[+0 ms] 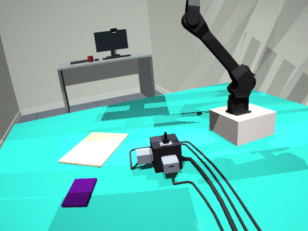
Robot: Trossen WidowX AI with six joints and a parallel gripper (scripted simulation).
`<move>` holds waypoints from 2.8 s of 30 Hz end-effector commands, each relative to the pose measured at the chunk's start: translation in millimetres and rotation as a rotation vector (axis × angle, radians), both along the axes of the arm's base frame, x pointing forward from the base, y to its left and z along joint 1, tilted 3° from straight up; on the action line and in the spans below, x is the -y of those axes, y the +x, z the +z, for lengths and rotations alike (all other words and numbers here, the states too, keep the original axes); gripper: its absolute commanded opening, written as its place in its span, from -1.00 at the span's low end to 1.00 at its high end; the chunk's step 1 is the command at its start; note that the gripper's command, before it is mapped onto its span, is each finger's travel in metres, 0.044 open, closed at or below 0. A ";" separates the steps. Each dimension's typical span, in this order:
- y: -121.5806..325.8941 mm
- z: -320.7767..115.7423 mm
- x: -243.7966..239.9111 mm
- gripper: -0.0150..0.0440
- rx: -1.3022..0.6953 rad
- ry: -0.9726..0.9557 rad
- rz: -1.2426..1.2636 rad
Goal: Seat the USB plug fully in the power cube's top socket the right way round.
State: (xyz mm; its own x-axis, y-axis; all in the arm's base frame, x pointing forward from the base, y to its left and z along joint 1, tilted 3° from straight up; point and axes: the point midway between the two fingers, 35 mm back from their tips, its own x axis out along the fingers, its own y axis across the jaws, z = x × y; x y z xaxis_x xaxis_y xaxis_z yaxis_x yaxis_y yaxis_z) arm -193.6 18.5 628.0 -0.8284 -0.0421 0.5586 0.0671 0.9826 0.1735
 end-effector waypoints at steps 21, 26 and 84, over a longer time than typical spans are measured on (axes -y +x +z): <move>46.2 -177.8 -307.4 1.00 0.082 -1.166 -0.712; 123.1 -234.3 -354.2 1.00 -0.092 -1.483 -0.905; 500.2 -554.2 -77.1 1.00 -3.132 -2.144 -1.158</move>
State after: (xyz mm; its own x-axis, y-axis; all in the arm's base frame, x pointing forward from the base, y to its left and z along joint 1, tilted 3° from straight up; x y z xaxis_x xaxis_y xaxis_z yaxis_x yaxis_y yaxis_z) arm 307.7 97.0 78.6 0.0214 -0.0322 -0.9993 -0.9816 0.1888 -0.0271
